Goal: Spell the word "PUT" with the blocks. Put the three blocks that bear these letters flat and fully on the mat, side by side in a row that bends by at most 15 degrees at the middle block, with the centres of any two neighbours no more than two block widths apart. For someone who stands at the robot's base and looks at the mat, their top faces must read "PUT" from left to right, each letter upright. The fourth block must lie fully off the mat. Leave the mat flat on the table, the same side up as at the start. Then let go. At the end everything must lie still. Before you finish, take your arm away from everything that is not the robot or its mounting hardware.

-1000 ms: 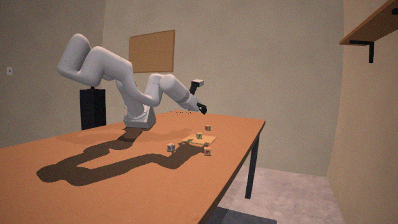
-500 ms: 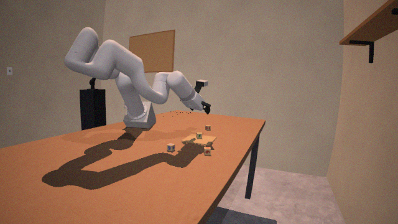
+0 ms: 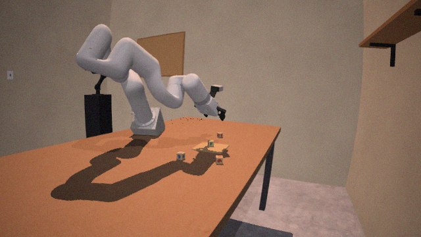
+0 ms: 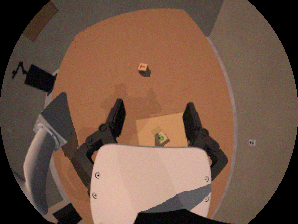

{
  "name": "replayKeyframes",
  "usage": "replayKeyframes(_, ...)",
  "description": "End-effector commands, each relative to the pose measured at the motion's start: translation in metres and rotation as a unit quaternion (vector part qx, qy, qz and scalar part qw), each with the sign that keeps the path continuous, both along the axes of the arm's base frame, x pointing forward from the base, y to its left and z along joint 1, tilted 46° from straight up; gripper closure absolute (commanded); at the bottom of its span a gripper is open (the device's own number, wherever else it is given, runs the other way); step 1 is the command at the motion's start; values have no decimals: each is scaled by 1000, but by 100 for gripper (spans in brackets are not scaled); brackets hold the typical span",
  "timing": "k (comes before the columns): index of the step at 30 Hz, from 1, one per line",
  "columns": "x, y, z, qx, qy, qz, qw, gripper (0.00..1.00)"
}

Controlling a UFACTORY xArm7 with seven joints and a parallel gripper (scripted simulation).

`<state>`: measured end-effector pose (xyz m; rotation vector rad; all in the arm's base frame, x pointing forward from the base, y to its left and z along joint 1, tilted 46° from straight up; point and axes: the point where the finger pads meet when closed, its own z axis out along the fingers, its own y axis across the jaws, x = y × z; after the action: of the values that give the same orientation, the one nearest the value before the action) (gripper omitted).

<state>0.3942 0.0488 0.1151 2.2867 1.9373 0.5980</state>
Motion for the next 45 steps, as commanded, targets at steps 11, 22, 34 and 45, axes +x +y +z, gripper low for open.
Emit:
replayKeyframes(11,9,13,-12,-18,3,3,1000,0)
replayKeyframes(22,16,38,-35,-45,6,11,999,0)
replayKeyframes(34,16,38,-35,-45,6,11,999,0)
replayKeyframes(45,16,38,-35,-45,6,11,999,0)
